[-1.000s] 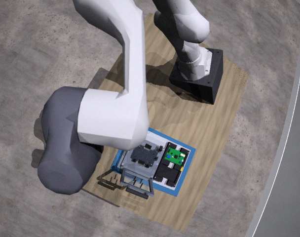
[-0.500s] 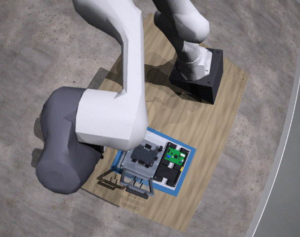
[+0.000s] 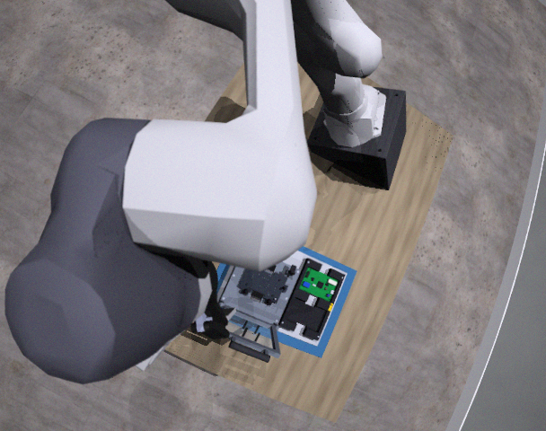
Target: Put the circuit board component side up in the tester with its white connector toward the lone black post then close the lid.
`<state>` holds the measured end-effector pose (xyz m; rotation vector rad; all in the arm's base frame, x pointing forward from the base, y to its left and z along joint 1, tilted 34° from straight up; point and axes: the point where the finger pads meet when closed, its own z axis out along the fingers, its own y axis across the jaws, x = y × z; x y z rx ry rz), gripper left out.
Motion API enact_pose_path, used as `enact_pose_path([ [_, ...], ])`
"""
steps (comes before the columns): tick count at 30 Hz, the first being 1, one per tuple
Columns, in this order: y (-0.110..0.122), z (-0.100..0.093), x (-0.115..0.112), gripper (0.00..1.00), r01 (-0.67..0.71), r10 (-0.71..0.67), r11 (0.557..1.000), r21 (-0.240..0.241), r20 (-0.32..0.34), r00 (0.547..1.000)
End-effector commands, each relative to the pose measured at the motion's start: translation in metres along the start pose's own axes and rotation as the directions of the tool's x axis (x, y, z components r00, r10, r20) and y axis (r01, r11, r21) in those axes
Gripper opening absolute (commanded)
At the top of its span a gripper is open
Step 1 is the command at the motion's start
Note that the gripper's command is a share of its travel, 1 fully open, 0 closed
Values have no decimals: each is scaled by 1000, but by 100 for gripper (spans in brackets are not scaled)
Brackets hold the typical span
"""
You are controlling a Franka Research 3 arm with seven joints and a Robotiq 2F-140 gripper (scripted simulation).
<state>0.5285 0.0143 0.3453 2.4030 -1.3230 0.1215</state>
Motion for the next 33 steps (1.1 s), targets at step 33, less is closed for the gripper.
enact_pose_path([
  [33,-112,129,-266,100,981,-995,-56,-185,91,-39],
])
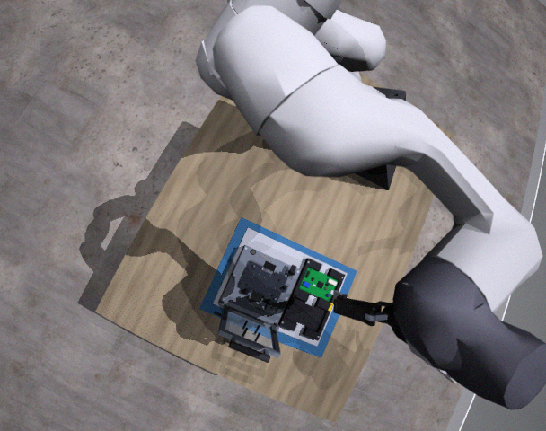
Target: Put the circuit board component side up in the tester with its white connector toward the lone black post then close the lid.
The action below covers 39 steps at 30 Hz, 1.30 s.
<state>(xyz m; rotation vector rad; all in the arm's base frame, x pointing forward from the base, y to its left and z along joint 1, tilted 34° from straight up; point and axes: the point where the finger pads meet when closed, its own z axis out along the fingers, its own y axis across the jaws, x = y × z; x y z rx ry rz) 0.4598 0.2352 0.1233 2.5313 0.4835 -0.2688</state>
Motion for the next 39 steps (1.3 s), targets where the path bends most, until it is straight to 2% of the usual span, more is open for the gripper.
enact_pose_path([
  [1,5,2,-1,100,274,-274,961,-28,-8,962],
  [4,5,2,-1,100,303,-303,953,-34,-11,953],
  [5,5,2,-1,100,377,-378,925,-49,-14,926],
  [12,5,2,-1,100,556,-559,827,-84,-18,829],
  [19,5,2,-1,100,709,-714,697,-106,-12,700],
  [21,5,2,-1,100,709,-714,697,-106,-12,700],
  [22,5,2,-1,100,760,-765,641,-111,-8,644],
  [33,5,2,-1,100,917,-922,382,-115,20,387],
  [39,5,2,-1,100,917,-922,382,-115,20,387],
])
